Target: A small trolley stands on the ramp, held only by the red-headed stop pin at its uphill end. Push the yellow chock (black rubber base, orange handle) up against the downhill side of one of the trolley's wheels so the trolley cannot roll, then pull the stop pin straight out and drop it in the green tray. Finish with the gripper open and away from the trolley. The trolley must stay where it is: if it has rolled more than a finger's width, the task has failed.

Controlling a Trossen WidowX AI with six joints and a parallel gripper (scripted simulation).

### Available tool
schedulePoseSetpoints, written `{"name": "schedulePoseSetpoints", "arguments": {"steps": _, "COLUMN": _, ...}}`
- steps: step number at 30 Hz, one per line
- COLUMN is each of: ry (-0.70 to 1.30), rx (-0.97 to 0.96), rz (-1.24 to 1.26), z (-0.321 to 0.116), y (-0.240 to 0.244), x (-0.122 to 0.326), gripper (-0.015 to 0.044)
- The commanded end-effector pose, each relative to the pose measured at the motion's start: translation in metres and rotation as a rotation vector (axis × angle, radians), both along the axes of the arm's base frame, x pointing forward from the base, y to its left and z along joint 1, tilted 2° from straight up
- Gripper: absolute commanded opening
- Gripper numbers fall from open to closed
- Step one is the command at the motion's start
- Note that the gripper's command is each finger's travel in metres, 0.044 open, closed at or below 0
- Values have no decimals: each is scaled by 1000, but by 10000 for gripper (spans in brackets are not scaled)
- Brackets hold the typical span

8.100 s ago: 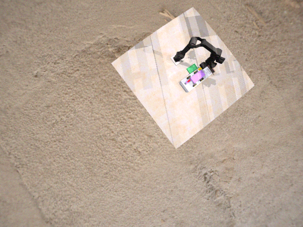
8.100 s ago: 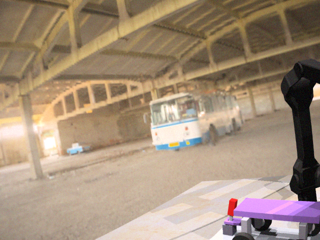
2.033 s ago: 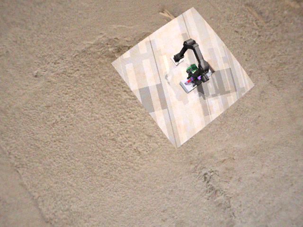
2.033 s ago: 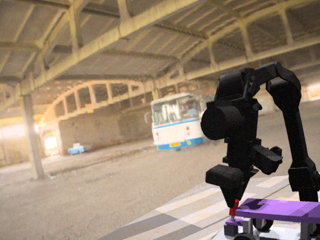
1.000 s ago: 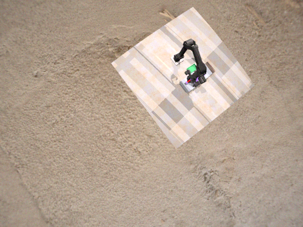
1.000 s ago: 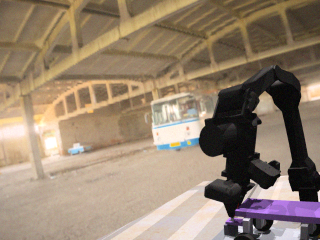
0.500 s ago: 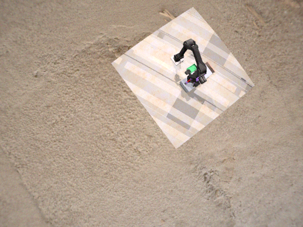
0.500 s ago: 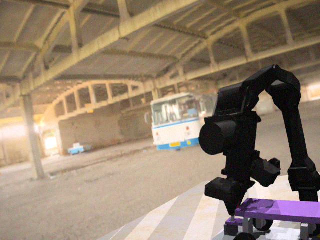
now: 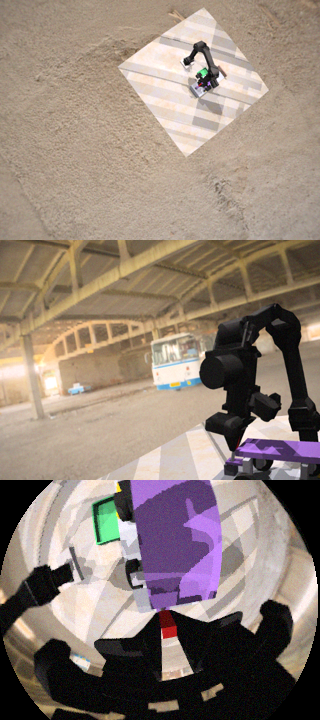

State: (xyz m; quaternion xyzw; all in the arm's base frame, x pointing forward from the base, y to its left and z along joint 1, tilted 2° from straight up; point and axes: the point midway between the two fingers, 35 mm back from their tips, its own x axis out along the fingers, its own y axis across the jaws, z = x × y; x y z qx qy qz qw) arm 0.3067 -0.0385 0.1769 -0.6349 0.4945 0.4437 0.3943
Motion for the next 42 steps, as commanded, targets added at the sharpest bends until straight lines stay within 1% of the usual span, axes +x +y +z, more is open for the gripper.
{"name": "schedulePoseSetpoints", "arguments": {"steps": 1, "ry": -7, "rx": -3, "rz": -3, "z": 5, "y": 0, "x": 0, "gripper": 0}}
{"name": "schedulePoseSetpoints", "arguments": {"steps": 35, "ry": -7, "rx": -3, "rz": -3, "z": 28, "y": 3, "x": -1, "gripper": 0}}
{"name": "schedulePoseSetpoints", "arguments": {"steps": 42, "ry": -7, "rx": -4, "rz": -3, "z": 30, "y": -6, "x": 0, "gripper": 0}}
